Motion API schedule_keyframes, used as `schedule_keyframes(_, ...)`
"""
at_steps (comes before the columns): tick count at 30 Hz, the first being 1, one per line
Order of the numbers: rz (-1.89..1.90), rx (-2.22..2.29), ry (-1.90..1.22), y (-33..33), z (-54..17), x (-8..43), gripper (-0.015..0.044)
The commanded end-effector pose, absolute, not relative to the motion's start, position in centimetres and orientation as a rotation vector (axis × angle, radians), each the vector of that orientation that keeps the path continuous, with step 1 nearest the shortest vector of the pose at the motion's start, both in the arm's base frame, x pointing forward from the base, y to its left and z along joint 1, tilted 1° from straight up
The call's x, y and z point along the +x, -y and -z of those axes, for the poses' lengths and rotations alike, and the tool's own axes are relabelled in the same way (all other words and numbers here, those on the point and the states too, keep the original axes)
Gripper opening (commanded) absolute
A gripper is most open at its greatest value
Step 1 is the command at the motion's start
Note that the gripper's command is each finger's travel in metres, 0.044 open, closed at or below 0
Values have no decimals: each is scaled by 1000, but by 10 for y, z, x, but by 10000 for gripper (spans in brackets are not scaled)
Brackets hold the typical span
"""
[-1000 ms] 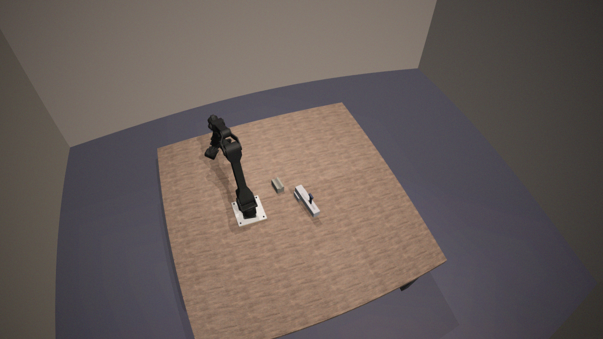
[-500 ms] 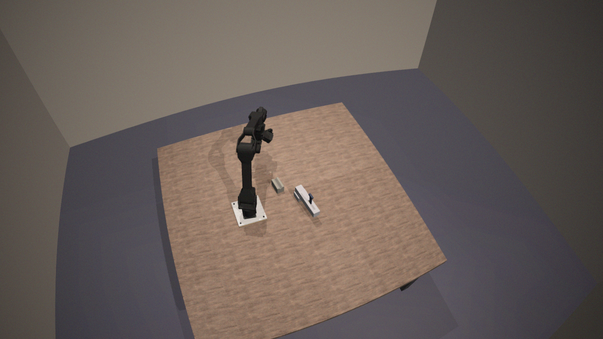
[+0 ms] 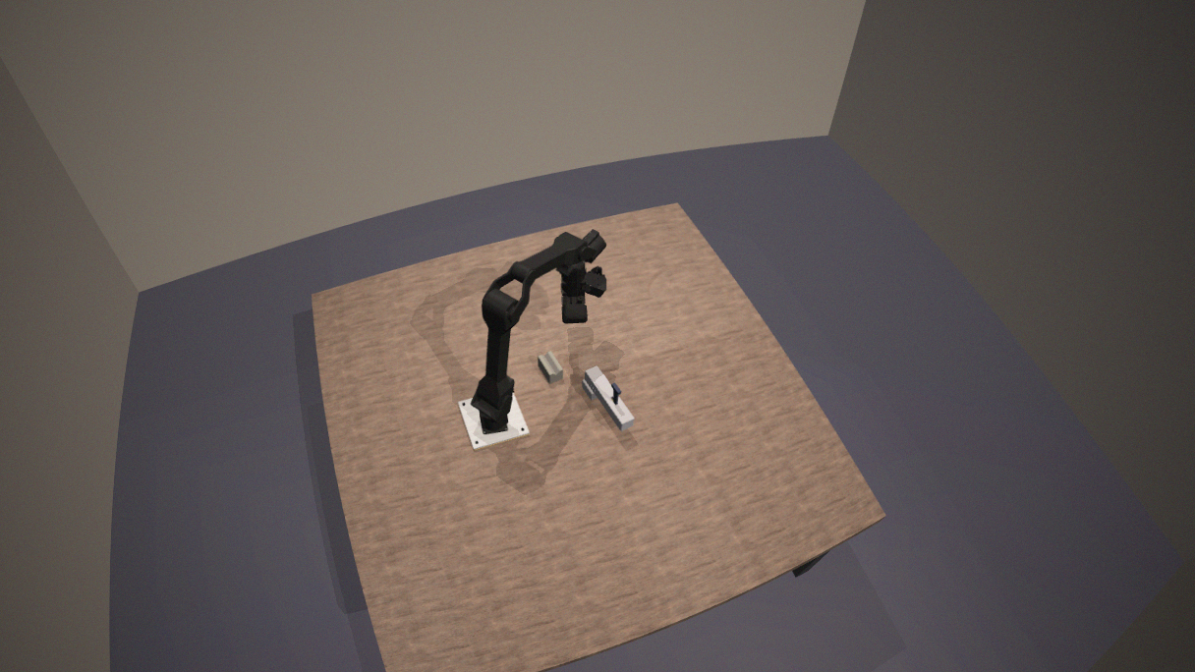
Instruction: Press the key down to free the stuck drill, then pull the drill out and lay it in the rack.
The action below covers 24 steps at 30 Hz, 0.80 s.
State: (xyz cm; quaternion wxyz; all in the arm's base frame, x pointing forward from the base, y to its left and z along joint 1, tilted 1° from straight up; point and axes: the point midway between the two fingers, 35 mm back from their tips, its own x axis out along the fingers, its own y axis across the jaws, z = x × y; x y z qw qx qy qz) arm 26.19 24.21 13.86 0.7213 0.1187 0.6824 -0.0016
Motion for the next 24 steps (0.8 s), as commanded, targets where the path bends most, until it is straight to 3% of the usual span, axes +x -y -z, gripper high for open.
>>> schedule_keyframes(1,-29,151,-1486,-178,-147,293,0)
schedule_keyframes(9,-96,-27,-1498,-73,-157,317,0)
schedule_keyframes(17,-187,-180,-1535,27,-167,306,0)
schedule_keyframes(24,-203,-201,-1542,41,-169,301,0)
